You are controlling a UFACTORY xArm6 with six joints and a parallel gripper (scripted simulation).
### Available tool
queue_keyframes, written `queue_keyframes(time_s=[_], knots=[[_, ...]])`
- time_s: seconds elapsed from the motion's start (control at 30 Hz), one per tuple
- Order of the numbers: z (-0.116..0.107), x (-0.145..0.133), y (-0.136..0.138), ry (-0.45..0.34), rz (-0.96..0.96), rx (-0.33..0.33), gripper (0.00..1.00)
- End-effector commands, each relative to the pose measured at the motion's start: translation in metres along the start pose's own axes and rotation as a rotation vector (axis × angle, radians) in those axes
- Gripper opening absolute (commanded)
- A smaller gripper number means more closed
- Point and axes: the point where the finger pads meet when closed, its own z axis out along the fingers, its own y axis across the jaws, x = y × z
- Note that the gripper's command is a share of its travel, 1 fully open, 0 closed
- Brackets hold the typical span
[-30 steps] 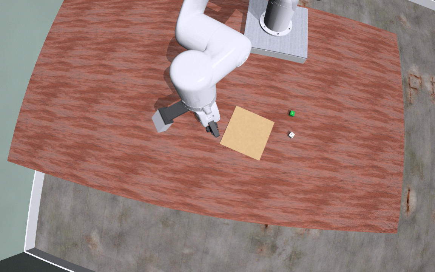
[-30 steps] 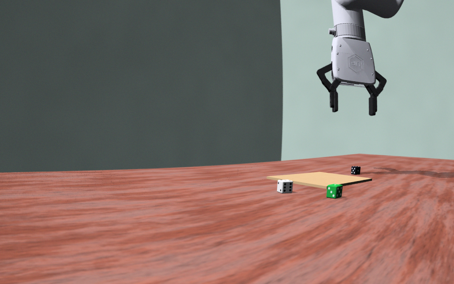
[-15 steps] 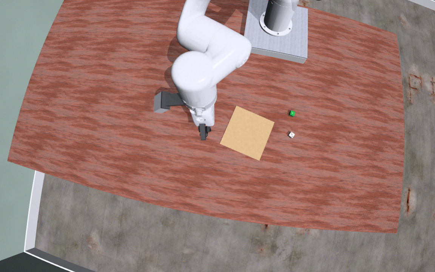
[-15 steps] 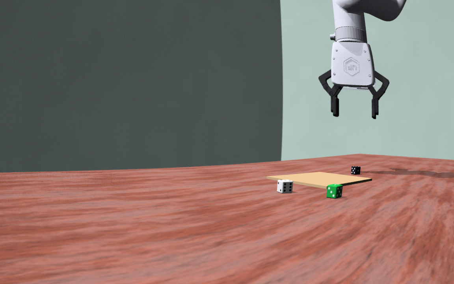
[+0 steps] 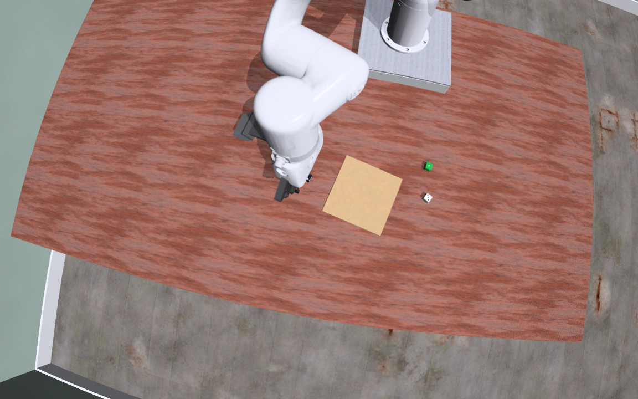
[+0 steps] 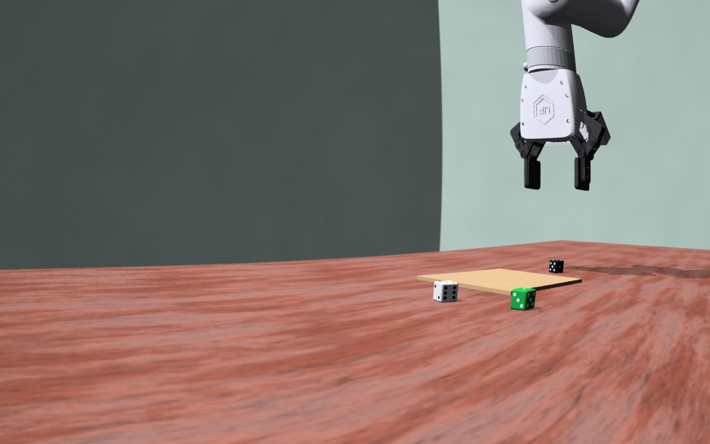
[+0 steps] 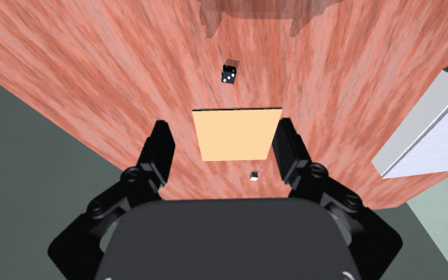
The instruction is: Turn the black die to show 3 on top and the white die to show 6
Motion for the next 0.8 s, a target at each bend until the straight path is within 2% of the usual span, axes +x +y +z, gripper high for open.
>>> queue_keyframes(time_s=[0.0, 0.07, 0.47, 0.57, 0.63, 0.77], knots=[[0.0, 0.0, -0.001, 0.016, 0.101, 0.002, 1.0], [0.002, 0.0, 0.0, 0.016, 0.225, 0.003, 1.0], [0.008, 0.0, 0.002, 0.015, 0.581, 0.006, 1.0], [0.008, 0.0, 0.002, 0.015, 0.594, 0.006, 1.0], [0.011, 0.0, 0.003, 0.015, 0.722, 0.007, 1.0], [0.012, 0.0, 0.004, 0.014, 0.817, 0.008, 1.0]])
